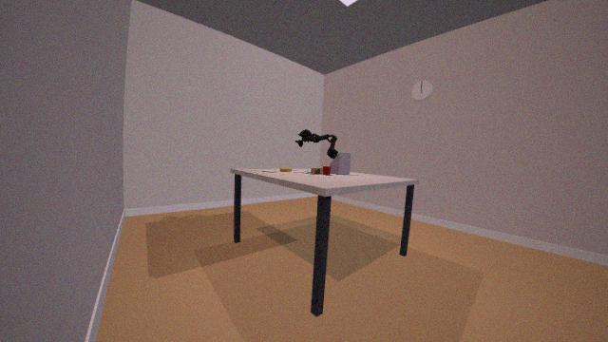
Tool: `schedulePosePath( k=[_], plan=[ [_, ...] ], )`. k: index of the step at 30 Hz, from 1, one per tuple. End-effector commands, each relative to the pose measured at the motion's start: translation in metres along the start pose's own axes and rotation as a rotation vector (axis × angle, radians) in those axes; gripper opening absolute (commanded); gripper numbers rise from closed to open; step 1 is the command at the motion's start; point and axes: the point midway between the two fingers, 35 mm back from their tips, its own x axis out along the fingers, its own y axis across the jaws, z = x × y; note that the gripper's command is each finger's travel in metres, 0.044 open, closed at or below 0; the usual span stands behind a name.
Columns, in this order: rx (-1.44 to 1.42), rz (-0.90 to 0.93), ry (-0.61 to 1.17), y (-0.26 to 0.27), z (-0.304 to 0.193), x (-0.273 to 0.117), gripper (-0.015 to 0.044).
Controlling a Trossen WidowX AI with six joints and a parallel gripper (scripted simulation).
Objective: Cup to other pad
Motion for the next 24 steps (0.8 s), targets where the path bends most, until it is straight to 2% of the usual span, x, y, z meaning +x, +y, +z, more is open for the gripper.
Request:
schedulePosePath(
  k=[1, 4, 10, 14, 18, 21, 24],
  plan=[
    [0.006, 0.001, 0.007, 0.001, -0.002, 0.001, 0.0374],
    [0.09, 0.013, 0.115, 0.01, -0.029, 0.011, 0.0295],
    [0.358, -0.043, 0.562, 0.055, -0.143, 0.024, 0.0148],
    [0.47, -0.238, 0.847, 0.069, -0.221, 0.005, 0.0148],
    [0.488, -0.49, 1.042, 0.077, -0.282, -0.029, 0.0148],
    [0.444, -0.696, 1.113, 0.077, -0.313, -0.058, 0.0148],
    [0.348, -0.912, 1.11, 0.068, -0.334, -0.09, 0.0148]
  ],
)
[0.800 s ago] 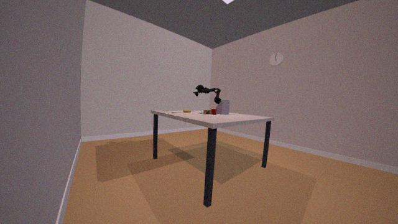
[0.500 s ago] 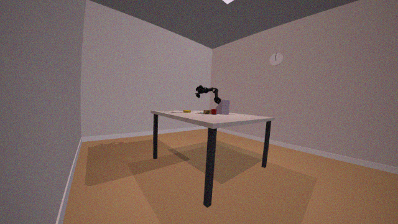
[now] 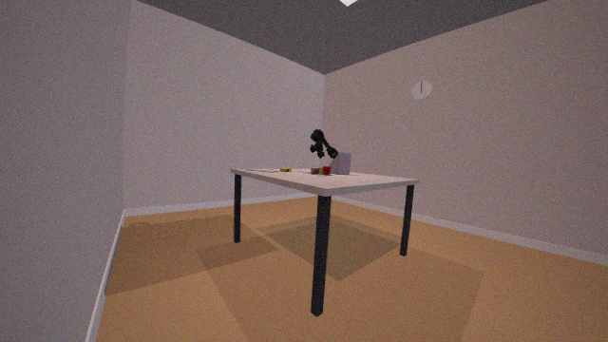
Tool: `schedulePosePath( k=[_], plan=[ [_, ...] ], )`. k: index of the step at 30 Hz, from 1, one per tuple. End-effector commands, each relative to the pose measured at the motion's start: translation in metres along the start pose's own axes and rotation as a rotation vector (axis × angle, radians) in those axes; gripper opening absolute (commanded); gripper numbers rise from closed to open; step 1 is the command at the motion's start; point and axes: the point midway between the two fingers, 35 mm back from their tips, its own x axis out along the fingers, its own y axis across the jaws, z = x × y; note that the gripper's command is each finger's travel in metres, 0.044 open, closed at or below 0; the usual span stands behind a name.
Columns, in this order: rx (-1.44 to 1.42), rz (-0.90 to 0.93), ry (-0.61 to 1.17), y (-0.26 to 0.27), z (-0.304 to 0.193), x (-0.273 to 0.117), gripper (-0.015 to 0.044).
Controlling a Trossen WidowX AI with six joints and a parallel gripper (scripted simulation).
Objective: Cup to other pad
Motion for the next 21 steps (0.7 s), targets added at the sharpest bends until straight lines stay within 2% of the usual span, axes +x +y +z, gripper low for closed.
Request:
schedulePosePath(
  k=[1, 5, 21],
  plan=[
    [0.074, -0.375, -0.075, -0.047, -0.044, 0.022, 0.0148],
    [0.078, -0.551, -0.219, -0.074, -0.057, 0.022, 0.0148],
    [0.077, -0.557, -0.226, -0.078, -0.062, 0.028, 0.0148]
  ],
)
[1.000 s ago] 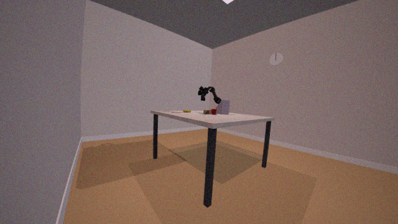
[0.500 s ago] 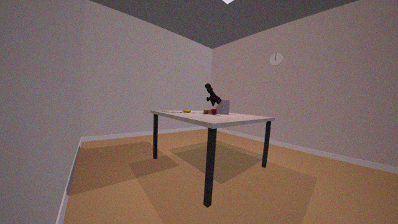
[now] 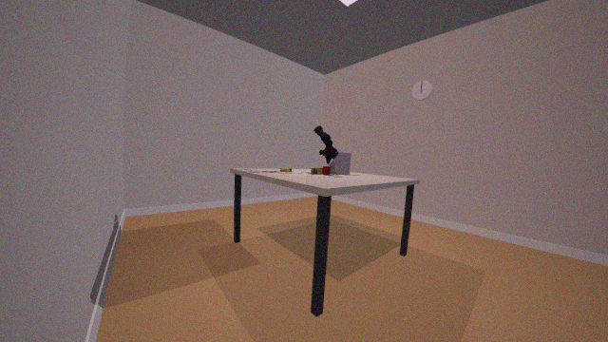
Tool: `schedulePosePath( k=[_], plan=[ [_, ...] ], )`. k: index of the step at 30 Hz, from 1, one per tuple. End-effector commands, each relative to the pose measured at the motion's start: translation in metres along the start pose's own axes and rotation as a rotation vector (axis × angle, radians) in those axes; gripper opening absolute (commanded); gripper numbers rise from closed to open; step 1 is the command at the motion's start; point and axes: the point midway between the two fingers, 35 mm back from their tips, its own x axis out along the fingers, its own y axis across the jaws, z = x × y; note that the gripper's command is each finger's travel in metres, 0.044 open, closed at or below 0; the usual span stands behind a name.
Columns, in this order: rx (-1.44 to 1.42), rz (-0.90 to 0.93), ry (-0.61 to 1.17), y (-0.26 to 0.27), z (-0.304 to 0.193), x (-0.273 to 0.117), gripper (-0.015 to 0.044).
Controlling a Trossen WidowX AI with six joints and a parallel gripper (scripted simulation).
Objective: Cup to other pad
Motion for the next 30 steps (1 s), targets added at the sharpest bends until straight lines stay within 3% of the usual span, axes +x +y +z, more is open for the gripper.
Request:
schedulePosePath(
  k=[1, 30],
  plan=[
    [0.0, -0.006, -0.008, 0.001, 0.0, 0.006, 0.0148],
    [0.0, -0.007, -0.01, 0.001, 0.001, 0.054, 0.0148]
  ],
)
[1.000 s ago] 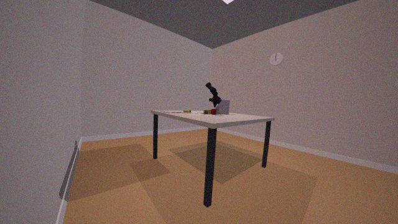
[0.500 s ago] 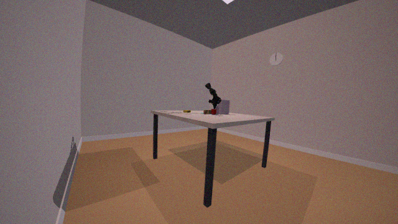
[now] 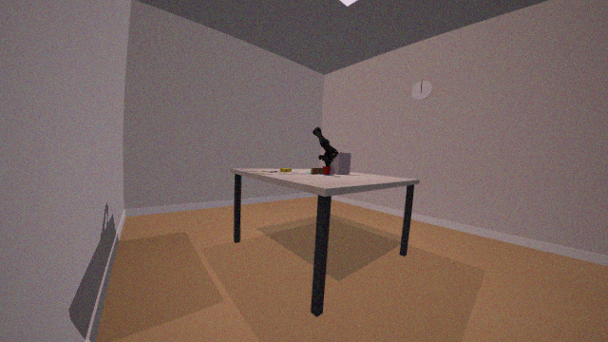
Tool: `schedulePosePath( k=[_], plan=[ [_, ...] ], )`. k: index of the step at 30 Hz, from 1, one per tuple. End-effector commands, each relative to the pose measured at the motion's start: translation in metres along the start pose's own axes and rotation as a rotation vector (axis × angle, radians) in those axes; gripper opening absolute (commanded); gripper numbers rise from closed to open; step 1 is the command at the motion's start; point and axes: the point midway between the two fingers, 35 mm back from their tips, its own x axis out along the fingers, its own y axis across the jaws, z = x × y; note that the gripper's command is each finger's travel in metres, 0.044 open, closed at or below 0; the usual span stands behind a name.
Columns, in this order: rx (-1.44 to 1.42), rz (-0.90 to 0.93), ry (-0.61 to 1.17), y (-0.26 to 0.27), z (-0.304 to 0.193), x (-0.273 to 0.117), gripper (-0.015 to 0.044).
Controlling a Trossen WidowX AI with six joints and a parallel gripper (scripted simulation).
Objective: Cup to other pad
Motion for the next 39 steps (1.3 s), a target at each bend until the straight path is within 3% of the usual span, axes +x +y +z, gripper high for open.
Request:
schedulePosePath(
  k=[1, 15, 19, 25, 39],
  plan=[
    [-0.016, -0.013, -0.007, -0.004, -0.001, 0.009, 0.0148],
    [-0.015, -0.015, -0.009, -0.006, 0.0, 0.017, 0.0148],
    [-0.003, -0.008, -0.003, -0.004, 0.0, 0.015, 0.0043],
    [-0.003, -0.008, -0.003, -0.004, 0.0, 0.015, 0.0003],
    [-0.009, -0.007, 0.0, 0.0, -0.001, -0.012, 0.0]
  ],
)
